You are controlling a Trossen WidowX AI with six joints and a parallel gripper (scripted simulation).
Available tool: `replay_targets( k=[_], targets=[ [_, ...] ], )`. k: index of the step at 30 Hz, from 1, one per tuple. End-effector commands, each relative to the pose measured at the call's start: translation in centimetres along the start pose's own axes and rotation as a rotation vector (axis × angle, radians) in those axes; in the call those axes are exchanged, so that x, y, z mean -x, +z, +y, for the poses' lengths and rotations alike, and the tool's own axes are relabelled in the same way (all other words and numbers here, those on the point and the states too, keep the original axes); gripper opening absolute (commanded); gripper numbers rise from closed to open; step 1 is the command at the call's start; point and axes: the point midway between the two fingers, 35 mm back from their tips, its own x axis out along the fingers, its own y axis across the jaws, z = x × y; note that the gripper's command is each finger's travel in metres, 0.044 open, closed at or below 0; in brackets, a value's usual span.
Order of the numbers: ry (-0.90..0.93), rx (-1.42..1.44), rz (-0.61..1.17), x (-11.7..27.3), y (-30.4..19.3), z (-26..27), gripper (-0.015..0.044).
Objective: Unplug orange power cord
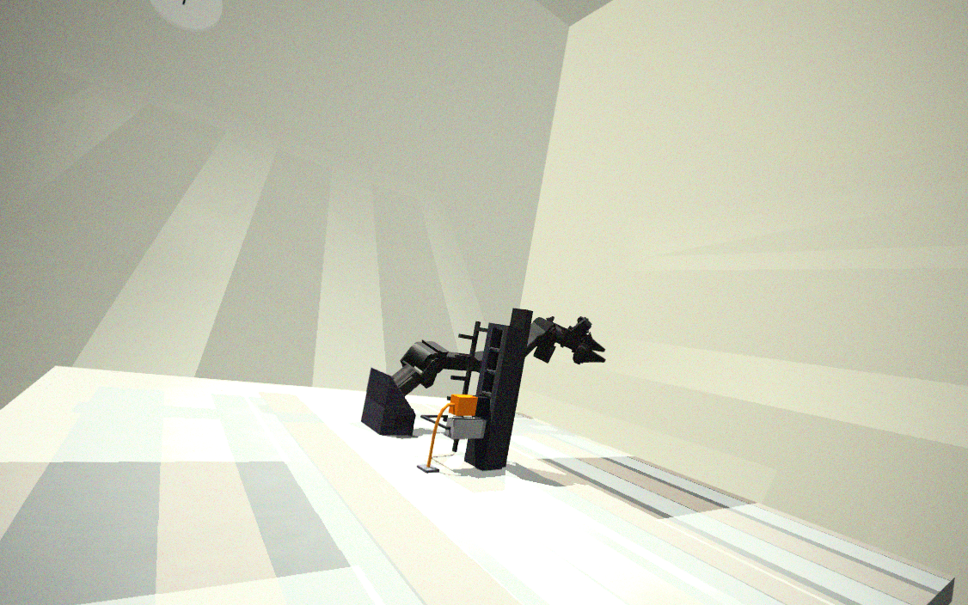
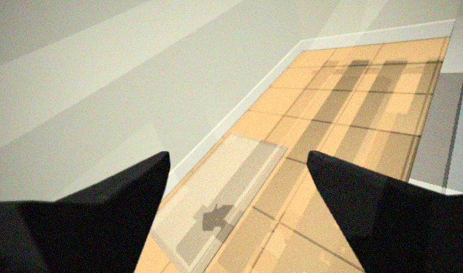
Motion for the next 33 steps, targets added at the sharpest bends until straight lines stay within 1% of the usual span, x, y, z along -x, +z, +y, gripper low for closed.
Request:
replay_targets(
  k=[1,4,9,12,15,19,20,24,30,33],
  targets=[
    [0.005,-0.006,0.001,0.1,0.1,0.1,0.0374],
    [0.07,-0.103,0.012,1.0,1.4,1.1,0.0295],
    [0.142,-0.425,-0.05,2.6,7.6,2.0,0.0164],
    [0.181,-0.598,-0.087,3.2,10.6,1.9,0.016],
    [0.204,-0.693,-0.106,3.7,12.4,1.7,0.016],
    [0.278,-0.989,-0.159,5.4,18.2,0.9,0.016],
    [0.3,-1.069,-0.173,5.9,19.7,0.6,0.016],
    [0.409,-1.236,-0.244,7.9,24.9,-1.1,0.016],
    [0.514,-1.547,-0.299,10.2,30.6,-3.9,0.016],
    [0.603,-1.746,-0.325,11.7,33.9,-5.9,0.016]
  ],
)
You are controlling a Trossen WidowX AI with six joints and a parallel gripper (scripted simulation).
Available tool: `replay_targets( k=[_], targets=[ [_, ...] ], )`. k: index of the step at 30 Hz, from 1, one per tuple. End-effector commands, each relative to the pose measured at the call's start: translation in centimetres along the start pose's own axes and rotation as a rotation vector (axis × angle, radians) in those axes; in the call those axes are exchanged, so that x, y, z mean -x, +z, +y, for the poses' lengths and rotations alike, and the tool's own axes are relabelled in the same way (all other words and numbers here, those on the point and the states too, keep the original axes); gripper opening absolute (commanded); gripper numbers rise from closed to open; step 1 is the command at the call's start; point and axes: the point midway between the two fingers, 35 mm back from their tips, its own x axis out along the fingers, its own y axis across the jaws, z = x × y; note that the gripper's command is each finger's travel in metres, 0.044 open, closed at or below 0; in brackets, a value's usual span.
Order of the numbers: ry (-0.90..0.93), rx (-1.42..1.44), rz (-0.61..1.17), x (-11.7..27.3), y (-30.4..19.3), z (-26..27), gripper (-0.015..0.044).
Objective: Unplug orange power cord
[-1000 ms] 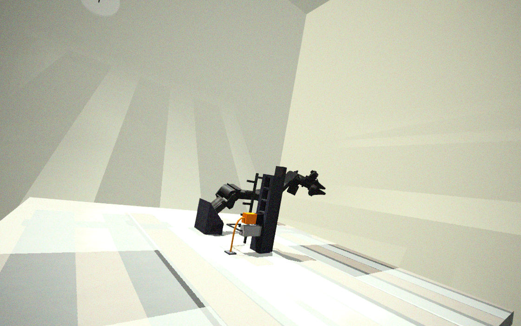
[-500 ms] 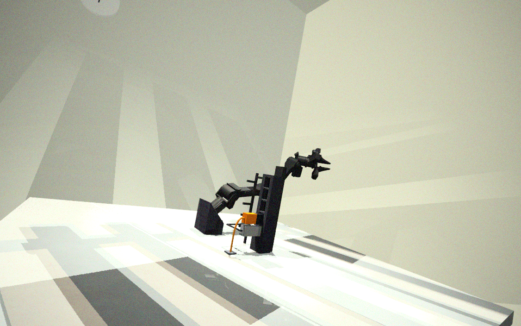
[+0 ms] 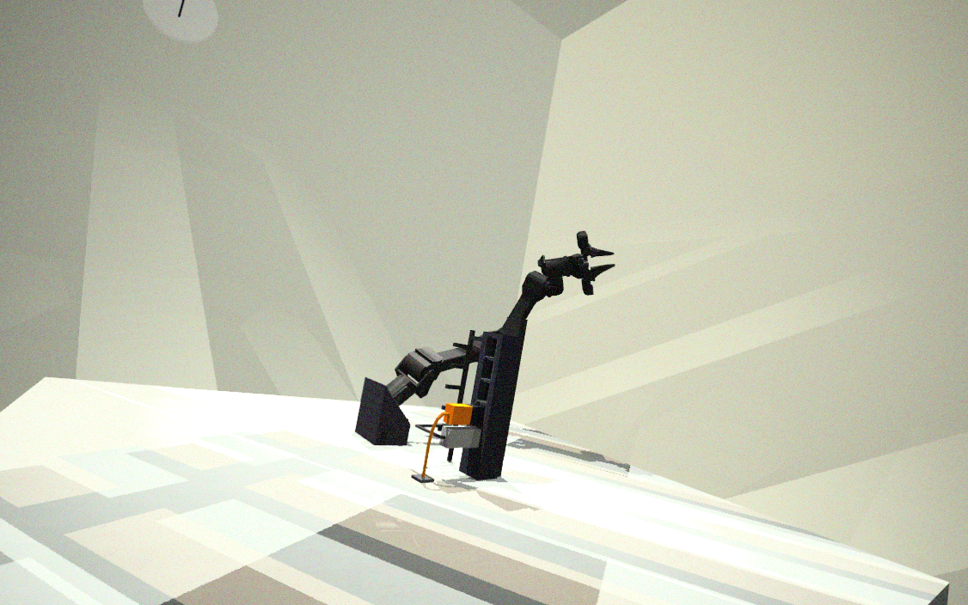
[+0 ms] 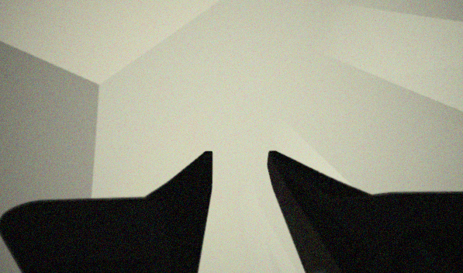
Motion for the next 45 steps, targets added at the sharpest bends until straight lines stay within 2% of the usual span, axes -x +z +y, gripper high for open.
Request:
replay_targets(
  k=[1,5,17,24,30,36,41,45],
  targets=[
    [0.081,-0.226,-0.015,-0.1,1.9,4.0,0.016],
    [0.182,-0.489,-0.025,0.0,4.6,8.7,0.016],
    [0.343,-0.97,-0.052,0.2,11.6,15.4,0.016],
    [0.615,-1.497,-0.08,2.2,21.5,21.6,0.016],
    [0.92,-1.94,-0.059,5.3,31.1,24.8,0.016],
    [1.298,-2.328,0.025,9.5,40.4,25.5,0.016],
    [1.7,-2.584,0.168,13.8,47.8,24.3,0.016],
    [2.083,-2.702,0.35,17.6,52.9,22.2,0.016]
  ],
)
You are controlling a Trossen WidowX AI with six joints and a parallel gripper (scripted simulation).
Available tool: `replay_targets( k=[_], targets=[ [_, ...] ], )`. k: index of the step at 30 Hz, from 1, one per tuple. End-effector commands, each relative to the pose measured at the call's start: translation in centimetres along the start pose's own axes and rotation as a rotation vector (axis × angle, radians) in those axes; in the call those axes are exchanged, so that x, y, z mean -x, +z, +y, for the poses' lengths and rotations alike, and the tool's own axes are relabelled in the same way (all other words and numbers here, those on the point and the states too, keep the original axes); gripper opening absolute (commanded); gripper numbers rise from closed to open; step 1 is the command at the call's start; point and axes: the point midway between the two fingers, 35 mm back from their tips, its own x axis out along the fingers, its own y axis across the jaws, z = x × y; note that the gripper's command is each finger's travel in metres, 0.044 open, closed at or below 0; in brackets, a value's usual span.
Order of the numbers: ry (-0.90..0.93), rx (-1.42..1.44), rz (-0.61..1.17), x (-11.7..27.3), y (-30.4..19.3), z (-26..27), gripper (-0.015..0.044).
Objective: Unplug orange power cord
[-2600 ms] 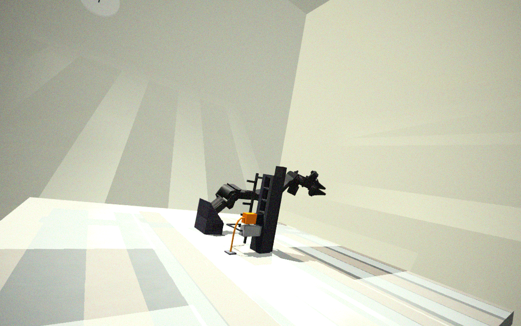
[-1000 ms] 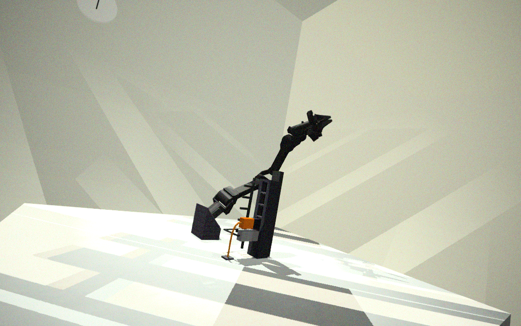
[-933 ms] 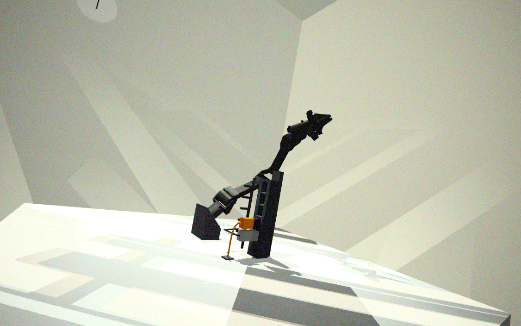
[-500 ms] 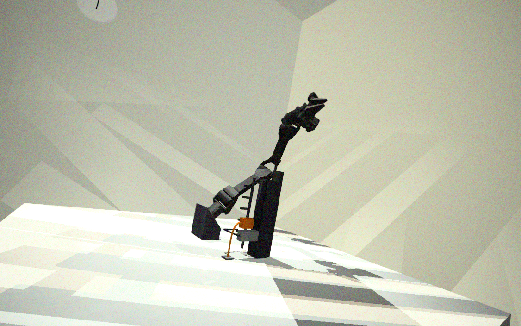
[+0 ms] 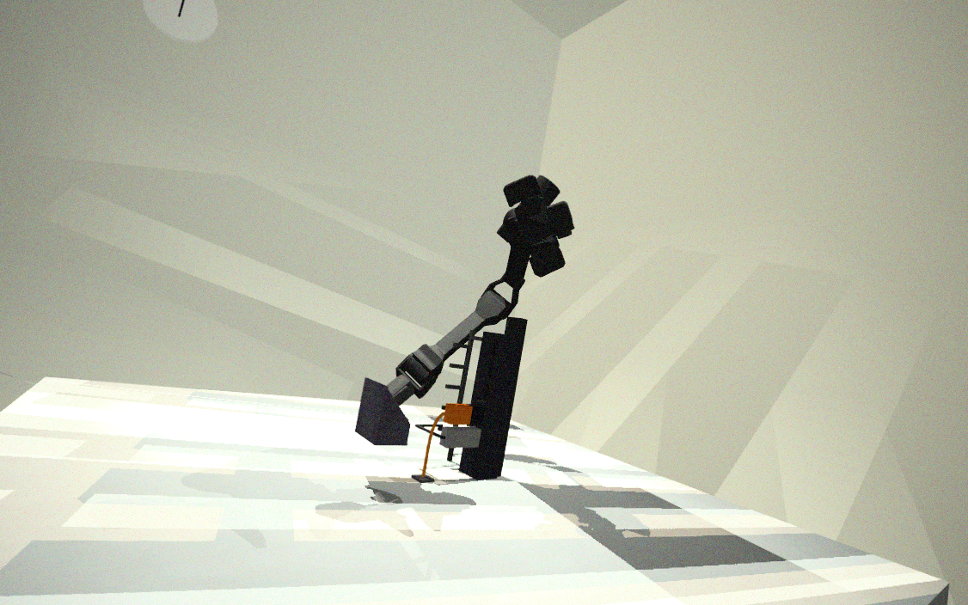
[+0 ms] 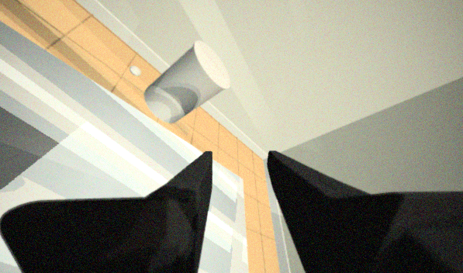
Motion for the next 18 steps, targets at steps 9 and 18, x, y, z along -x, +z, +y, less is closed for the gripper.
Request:
replay_targets(
  k=[9,18],
  targets=[
    [0.145,-0.932,0.612,-6.0,-16.4,7.2,0.016],
    [-0.069,-1.626,1.32,-3.8,-26.9,16.1,0.016]
  ],
)
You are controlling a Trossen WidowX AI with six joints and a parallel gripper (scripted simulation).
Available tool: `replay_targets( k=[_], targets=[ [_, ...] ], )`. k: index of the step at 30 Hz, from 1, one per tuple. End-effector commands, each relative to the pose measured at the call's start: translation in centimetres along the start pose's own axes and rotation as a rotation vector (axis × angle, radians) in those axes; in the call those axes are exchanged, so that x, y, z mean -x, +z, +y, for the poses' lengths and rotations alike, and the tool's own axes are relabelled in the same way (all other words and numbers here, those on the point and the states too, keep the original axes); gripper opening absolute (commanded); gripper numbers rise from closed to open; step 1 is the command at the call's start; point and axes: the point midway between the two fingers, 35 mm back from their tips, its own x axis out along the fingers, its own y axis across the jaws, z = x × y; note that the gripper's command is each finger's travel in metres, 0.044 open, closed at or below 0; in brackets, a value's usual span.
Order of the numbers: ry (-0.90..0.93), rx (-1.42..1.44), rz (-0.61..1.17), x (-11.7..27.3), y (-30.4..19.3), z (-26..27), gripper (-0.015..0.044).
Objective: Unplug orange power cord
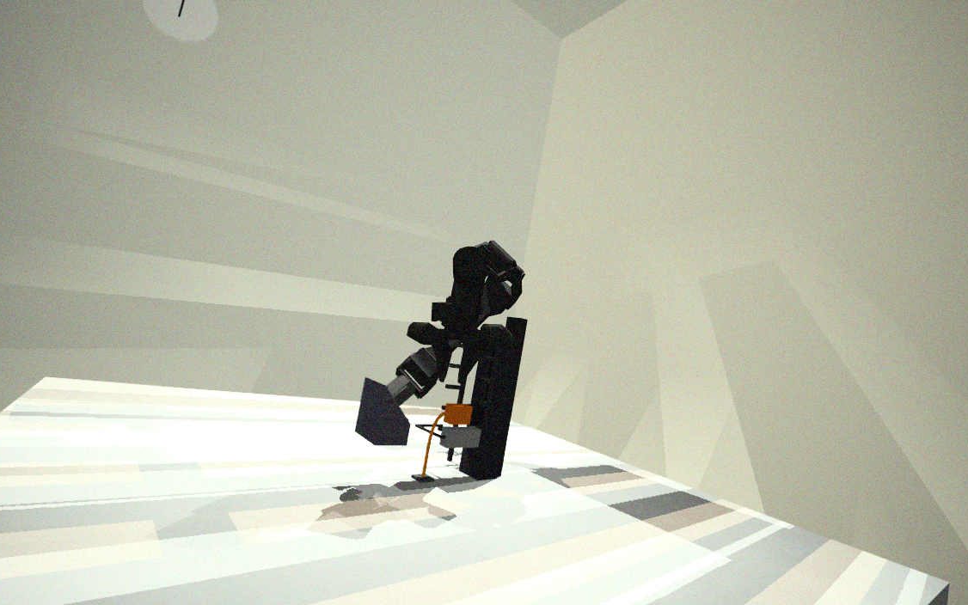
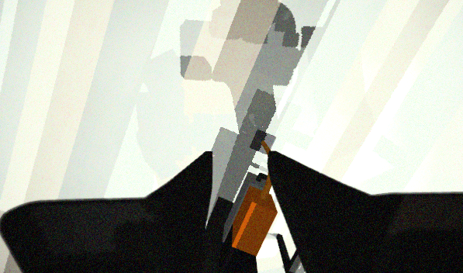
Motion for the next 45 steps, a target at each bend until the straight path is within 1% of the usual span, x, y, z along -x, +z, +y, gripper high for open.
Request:
replay_targets(
  k=[1,3,12,36,45],
  targets=[
    [-0.129,-0.301,0.167,-2.9,-2.6,-2.8,0.016],
    [-0.158,-0.362,0.198,-3.4,-3.2,-3.3,0.016],
    [-0.158,-0.362,0.198,-3.4,-3.2,-3.2,0.016],
    [-0.158,-0.363,0.2,-2.8,-6.7,-1.9,0.016],
    [-0.158,-0.363,0.2,-3.2,-6.9,-1.9,0.016]
  ],
)
